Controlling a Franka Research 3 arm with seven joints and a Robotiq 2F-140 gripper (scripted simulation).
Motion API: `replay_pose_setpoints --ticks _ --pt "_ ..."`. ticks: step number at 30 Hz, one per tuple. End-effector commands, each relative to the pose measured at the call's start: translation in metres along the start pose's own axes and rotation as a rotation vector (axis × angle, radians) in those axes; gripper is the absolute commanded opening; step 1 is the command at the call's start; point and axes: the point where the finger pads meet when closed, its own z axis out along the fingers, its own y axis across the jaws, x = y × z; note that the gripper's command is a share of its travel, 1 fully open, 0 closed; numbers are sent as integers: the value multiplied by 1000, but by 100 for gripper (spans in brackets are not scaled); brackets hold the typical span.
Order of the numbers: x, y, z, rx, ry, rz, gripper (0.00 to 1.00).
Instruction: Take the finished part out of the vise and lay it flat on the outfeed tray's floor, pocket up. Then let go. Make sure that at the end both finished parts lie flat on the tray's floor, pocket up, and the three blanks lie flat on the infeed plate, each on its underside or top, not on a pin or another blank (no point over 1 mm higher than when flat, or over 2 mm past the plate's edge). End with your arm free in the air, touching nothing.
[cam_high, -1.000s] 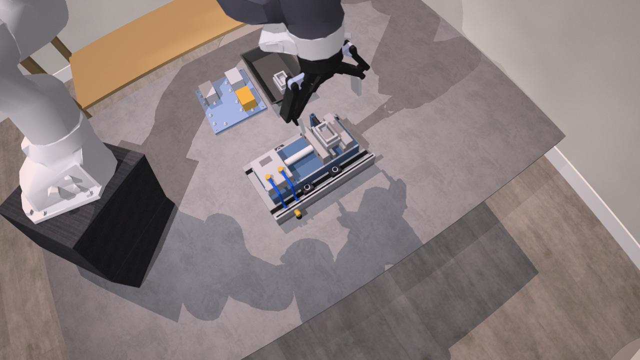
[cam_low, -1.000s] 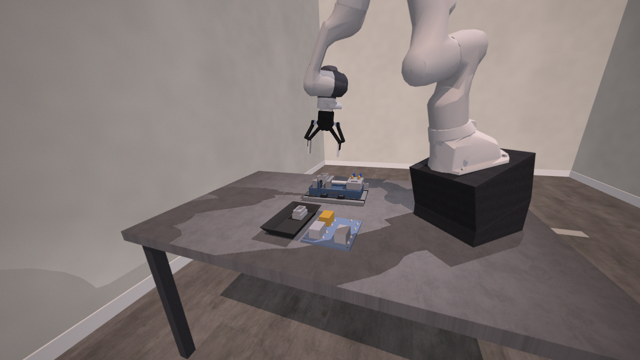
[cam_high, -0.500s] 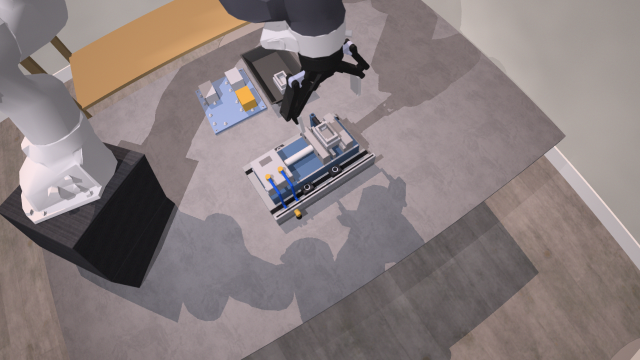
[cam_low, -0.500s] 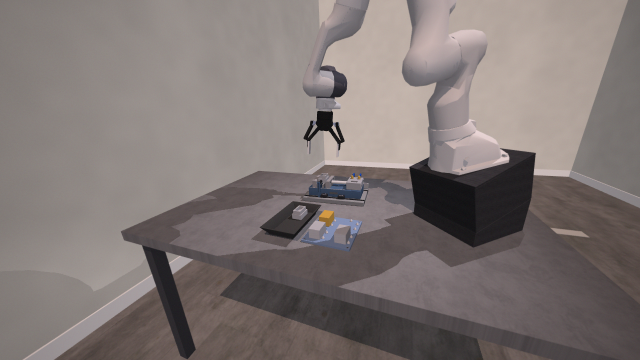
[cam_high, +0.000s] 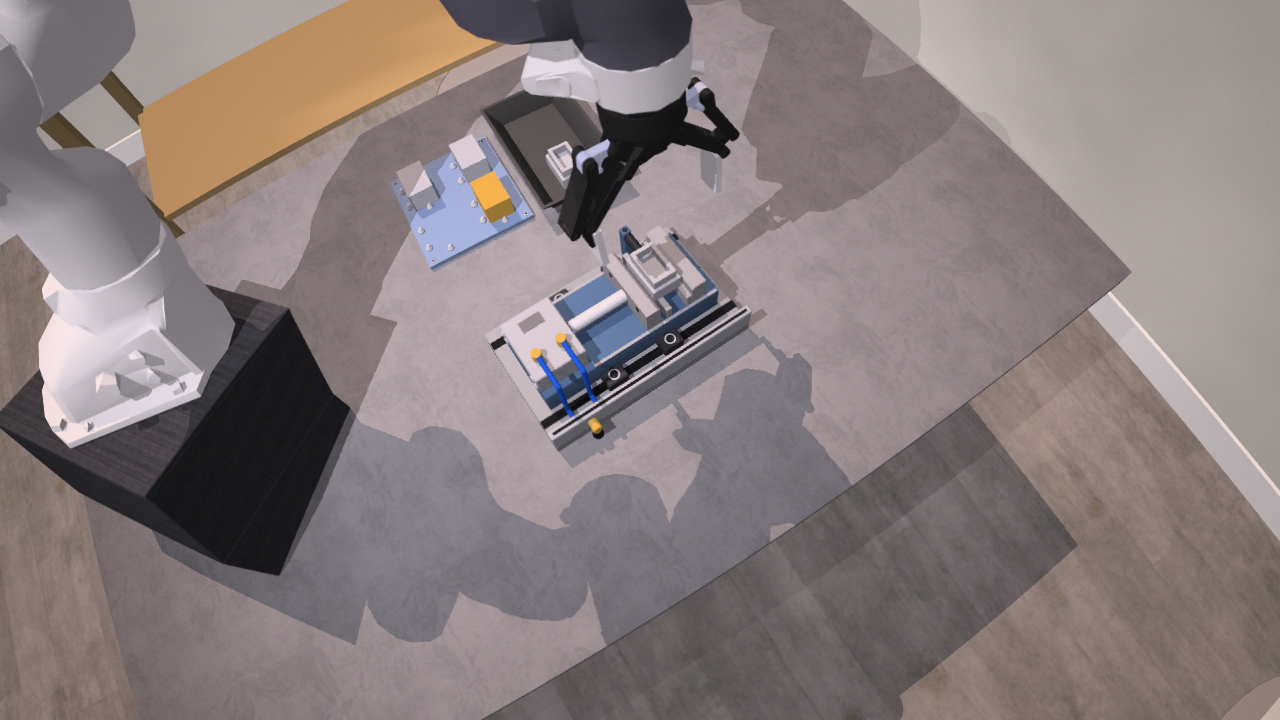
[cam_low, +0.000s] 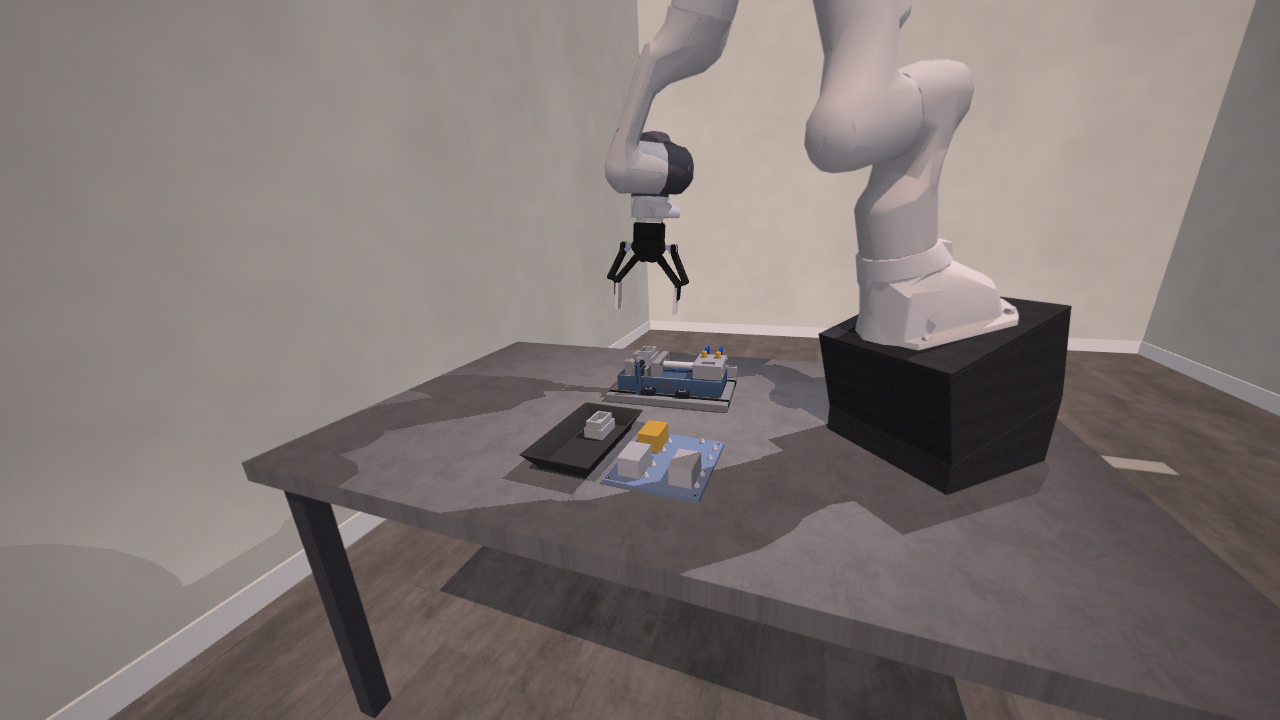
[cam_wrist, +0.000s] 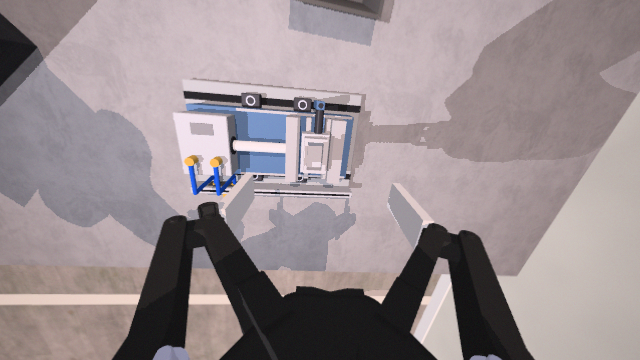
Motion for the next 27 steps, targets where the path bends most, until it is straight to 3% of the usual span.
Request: replay_pose_setpoints --ticks 1,3,27 --pt "1 -1 1 4 2 8 100" --pt "4 -1 3 26 -4 8 100" --pt "5 -1 4 43 -10 8 100"
